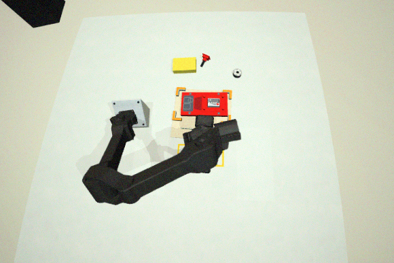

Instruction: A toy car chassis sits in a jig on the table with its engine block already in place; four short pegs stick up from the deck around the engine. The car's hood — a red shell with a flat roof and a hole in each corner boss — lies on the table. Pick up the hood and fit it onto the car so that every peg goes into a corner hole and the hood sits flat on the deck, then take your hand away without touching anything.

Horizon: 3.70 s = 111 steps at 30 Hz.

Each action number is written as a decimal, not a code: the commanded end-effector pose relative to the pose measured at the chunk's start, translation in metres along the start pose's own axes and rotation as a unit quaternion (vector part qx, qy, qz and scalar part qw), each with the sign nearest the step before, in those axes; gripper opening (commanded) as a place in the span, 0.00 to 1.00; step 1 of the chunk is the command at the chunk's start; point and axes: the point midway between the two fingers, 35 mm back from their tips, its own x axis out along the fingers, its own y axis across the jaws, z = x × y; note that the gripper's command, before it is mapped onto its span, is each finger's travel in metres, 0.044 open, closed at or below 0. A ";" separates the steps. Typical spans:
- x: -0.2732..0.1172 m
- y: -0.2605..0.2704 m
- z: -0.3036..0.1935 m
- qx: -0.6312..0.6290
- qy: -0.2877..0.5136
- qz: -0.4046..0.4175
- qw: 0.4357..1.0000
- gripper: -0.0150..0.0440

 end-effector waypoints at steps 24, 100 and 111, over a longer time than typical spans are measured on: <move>0.024 -0.001 -0.001 -0.002 0.002 -0.002 1.000 1.00; 0.060 -0.004 -0.001 0.000 0.000 -0.002 1.000 0.82; 0.056 -0.003 -0.001 0.000 0.000 -0.001 1.000 0.53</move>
